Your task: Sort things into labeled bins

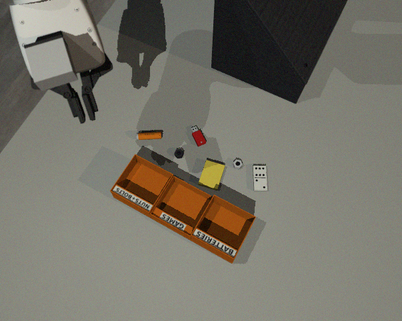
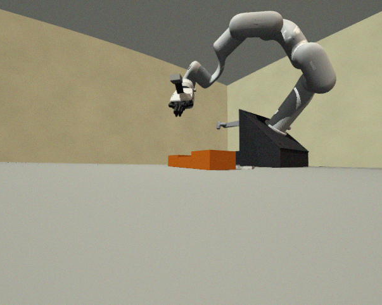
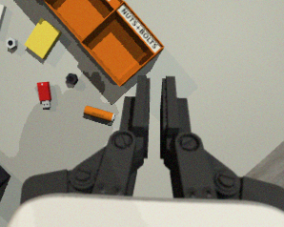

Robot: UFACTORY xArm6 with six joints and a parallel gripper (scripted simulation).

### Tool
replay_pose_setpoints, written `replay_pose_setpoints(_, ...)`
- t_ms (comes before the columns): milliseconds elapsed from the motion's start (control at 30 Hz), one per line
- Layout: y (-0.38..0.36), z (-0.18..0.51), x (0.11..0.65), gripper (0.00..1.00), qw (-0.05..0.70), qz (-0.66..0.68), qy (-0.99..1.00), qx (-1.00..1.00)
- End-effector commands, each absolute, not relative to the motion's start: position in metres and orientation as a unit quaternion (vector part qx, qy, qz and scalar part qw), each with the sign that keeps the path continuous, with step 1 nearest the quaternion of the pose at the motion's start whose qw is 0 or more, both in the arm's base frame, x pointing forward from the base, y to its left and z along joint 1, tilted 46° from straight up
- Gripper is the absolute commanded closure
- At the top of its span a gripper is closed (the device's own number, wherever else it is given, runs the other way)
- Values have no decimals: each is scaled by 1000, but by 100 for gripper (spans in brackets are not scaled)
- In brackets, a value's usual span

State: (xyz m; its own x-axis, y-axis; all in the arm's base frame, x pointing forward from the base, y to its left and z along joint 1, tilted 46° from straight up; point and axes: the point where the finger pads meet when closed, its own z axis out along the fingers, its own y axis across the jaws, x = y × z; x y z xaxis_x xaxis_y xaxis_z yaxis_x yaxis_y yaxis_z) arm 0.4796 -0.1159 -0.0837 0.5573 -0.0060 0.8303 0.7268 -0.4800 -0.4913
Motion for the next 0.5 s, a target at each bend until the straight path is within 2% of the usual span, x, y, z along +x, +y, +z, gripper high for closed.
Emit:
replay_pose_setpoints(0,-102,-67,475,93,465,-346,-217,-786)
replay_pose_setpoints(467,-73,-40,460,93,476,-243,-176,-827)
